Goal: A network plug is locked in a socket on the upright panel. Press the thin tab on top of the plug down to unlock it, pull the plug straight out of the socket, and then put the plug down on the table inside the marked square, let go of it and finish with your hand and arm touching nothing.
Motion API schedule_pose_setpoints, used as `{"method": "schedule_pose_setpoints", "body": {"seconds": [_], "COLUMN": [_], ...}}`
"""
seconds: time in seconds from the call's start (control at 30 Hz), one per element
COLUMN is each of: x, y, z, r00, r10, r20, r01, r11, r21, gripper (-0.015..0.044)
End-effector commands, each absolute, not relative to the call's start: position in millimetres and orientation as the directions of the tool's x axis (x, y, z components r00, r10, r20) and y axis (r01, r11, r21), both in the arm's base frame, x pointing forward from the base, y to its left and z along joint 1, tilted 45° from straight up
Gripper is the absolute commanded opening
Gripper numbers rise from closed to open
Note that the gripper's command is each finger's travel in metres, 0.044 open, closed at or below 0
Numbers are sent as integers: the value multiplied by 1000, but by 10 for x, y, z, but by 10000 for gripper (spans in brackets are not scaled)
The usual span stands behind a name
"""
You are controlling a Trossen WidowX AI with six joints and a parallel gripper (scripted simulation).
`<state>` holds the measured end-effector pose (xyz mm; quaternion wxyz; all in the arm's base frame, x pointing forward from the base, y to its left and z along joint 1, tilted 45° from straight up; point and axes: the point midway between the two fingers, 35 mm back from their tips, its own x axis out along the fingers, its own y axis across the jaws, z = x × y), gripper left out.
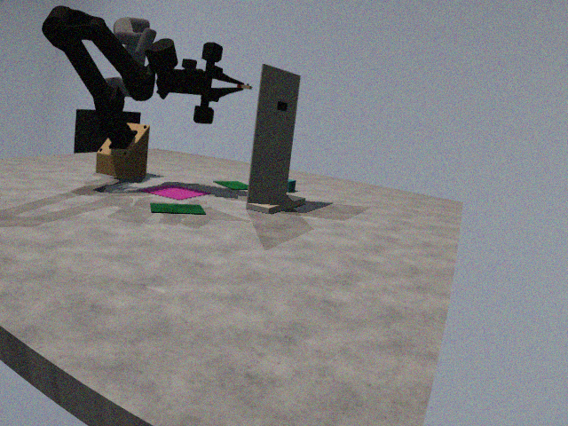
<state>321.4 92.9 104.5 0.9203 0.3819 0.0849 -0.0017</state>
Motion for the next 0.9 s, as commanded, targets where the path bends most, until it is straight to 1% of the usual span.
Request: {"method": "schedule_pose_setpoints", "body": {"seconds": [0.0,0.3,0.57,0.87], "x": [3193,3151,3136,3049], "y": [994,1032,803,521], "z": [1154,1194,964,748], "r00": [988,986,959,897], "r10": [65,58,-69,-221], "r20": [-143,-153,-273,-384], "r01": [56,70,252,439], "r11": [700,697,643,559], "r21": [712,713,723,704], "gripper": [0,0,0,0]}}
